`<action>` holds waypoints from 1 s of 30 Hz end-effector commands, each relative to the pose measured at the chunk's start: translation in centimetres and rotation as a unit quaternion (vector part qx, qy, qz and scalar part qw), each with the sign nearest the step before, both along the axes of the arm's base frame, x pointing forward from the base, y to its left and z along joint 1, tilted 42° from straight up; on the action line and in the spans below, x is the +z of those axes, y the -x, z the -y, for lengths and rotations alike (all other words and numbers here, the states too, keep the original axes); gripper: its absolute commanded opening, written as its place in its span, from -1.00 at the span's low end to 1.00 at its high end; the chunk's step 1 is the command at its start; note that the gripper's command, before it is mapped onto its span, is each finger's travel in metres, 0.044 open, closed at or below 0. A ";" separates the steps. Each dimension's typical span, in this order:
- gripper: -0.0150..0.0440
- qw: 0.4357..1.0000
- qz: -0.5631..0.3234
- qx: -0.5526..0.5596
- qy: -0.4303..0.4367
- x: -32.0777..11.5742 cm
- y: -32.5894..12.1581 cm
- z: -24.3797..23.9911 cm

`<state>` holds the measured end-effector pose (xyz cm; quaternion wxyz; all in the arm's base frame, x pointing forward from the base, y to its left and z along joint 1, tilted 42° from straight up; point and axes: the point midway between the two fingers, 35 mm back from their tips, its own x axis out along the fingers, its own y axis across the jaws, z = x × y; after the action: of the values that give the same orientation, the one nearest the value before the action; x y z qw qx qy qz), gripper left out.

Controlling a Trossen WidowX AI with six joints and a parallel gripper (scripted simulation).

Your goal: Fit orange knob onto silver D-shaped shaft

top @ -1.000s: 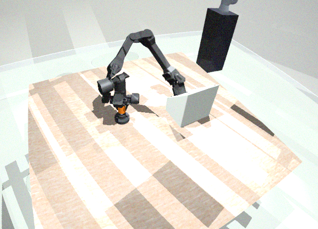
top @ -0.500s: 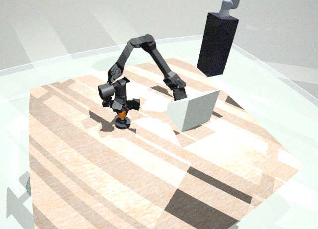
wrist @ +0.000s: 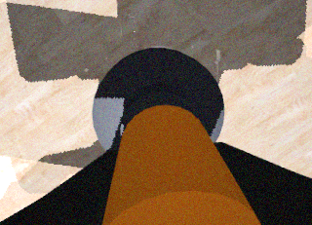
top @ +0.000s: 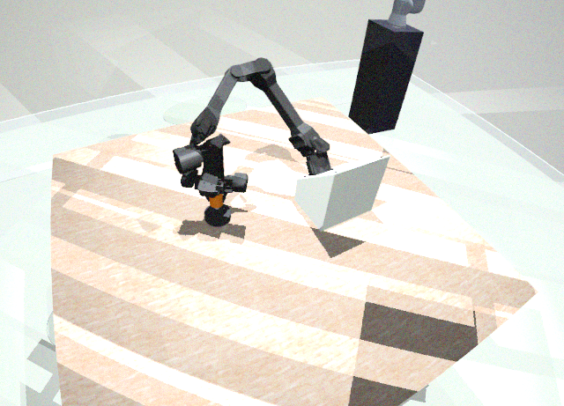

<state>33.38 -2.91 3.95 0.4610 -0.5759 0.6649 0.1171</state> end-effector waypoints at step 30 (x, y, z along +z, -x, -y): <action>-0.49 0.995 0.068 -0.078 -0.009 0.1 -0.2 -0.1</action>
<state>33.40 -2.90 4.08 0.5147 -0.5260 0.6752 0.0499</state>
